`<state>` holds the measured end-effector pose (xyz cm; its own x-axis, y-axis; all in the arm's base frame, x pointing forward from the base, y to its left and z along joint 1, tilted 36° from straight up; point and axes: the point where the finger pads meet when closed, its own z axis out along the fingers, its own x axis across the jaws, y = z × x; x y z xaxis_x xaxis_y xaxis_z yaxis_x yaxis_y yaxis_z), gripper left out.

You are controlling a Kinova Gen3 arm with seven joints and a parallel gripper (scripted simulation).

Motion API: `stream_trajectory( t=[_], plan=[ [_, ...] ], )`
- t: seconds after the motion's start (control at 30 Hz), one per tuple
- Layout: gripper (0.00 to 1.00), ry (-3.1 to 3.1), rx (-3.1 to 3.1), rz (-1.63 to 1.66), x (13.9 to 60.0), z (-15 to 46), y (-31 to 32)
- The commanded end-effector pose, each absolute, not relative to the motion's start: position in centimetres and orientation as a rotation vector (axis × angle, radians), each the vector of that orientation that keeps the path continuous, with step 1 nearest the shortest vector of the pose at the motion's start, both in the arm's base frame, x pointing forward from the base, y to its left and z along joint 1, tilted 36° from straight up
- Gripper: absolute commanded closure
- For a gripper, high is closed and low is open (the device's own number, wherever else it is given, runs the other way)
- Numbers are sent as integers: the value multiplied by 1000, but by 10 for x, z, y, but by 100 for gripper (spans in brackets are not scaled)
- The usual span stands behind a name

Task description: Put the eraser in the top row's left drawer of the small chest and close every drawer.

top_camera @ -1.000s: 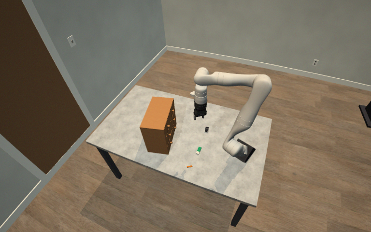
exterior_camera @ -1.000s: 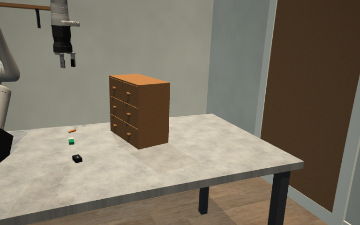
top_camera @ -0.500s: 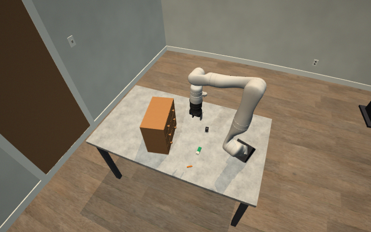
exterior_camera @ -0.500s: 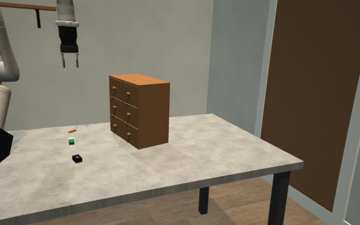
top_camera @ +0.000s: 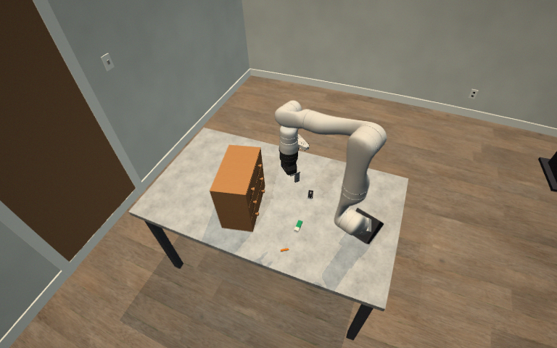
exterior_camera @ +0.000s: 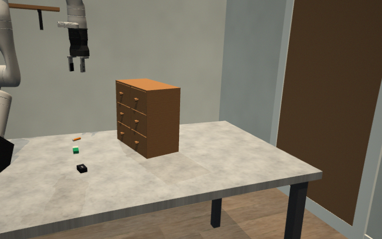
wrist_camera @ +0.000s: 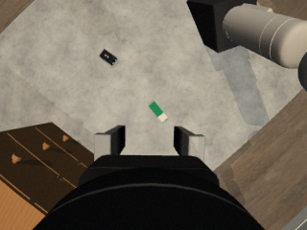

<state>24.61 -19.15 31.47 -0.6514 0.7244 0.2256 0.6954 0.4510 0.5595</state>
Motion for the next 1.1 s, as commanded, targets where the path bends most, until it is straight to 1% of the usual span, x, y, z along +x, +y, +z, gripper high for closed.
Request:
stream_trajectory(
  t=[0.0, 0.2, 0.57, 1.07],
  plan=[
    [0, 2599, 1470, 976, 252, 318, -189],
    [0, 2490, 1753, 991, 256, 318, -189],
    [0, 2360, 2014, 996, 260, 319, -189],
    [0, 2274, 2163, 996, 261, 319, -189]
  ],
)
